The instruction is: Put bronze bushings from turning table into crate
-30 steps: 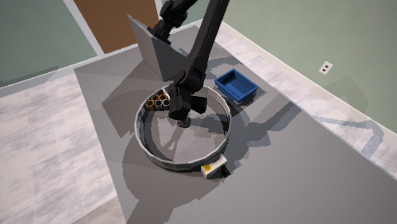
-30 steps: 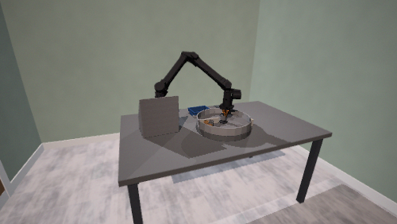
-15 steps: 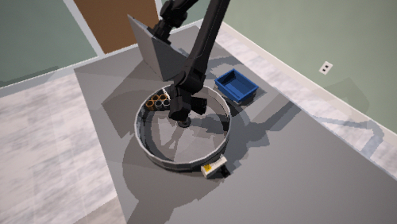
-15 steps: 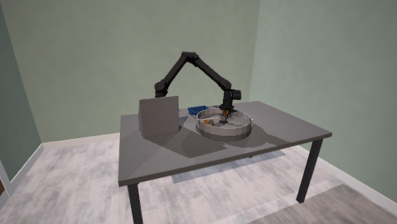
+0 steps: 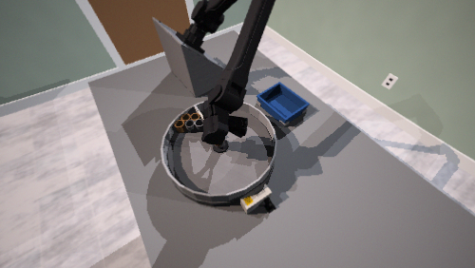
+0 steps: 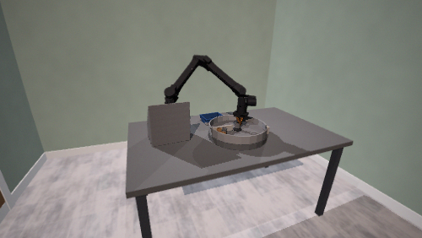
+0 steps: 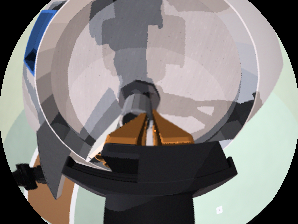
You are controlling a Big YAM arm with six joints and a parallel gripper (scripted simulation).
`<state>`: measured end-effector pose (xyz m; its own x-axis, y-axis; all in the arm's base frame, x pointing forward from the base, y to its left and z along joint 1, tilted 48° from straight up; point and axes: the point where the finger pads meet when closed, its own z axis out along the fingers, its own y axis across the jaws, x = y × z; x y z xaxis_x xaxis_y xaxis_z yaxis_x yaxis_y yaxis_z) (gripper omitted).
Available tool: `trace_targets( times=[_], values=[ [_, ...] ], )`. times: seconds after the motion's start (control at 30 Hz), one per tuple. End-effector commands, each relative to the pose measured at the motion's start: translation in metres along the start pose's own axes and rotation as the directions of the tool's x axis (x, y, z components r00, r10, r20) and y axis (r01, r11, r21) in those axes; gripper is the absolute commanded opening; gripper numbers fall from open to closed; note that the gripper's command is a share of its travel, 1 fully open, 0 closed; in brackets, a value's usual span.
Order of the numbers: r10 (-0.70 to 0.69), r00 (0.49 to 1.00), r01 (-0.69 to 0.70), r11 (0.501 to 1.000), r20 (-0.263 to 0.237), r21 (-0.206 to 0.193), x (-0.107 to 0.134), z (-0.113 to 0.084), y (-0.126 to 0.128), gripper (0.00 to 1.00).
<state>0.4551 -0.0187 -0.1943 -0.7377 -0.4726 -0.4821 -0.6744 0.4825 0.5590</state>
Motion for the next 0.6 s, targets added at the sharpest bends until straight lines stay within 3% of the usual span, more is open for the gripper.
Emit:
trace_targets(
  times=[0.0, 0.57],
  values=[
    [-0.007, 1.000, 0.007, 1.000, 0.019, 0.025, -0.0085, -0.0099, -0.0089, 0.00],
    [-0.009, 1.000, 0.008, 1.000, 0.017, 0.023, -0.0092, -0.0075, -0.0075, 0.00]
  ],
)
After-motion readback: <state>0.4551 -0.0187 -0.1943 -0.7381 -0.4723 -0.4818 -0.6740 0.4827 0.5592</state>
